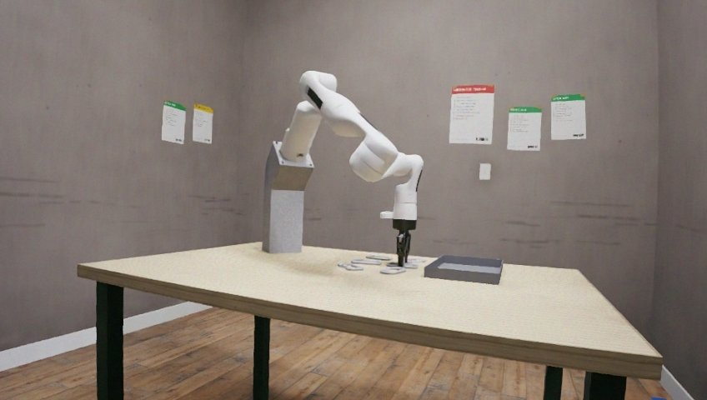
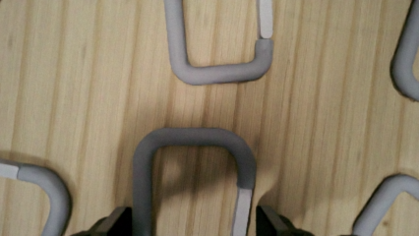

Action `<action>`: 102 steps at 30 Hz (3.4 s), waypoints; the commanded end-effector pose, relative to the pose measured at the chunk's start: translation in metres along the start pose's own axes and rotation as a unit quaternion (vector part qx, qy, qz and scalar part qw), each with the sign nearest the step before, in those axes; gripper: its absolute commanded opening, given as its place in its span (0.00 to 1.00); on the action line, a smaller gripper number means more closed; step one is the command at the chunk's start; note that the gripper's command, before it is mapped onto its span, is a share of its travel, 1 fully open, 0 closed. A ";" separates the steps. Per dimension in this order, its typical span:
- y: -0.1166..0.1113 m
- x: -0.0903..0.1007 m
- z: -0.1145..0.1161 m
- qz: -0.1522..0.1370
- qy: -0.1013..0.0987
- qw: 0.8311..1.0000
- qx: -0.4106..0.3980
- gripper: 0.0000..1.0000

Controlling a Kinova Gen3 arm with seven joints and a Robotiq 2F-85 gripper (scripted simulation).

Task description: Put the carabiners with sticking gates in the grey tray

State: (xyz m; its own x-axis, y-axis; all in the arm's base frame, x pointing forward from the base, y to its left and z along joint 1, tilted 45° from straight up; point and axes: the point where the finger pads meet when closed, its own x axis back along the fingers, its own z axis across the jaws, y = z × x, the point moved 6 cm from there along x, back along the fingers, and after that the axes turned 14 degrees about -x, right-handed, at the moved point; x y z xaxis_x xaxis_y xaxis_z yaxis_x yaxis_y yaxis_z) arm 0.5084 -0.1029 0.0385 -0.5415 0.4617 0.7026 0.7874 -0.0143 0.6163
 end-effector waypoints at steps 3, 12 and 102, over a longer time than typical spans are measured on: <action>0.000 0.000 0.000 -0.001 0.000 1.000 0.000 0.75; 0.000 0.000 0.000 -0.001 0.000 1.000 0.000 0.71; 0.002 0.003 0.000 -0.003 0.001 1.000 0.002 0.59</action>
State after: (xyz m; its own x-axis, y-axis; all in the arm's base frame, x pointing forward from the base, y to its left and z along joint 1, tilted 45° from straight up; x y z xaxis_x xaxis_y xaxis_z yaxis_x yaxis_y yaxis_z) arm 0.5080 -0.1013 0.0417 -0.5456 0.4607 0.7001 0.7858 -0.0092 0.6184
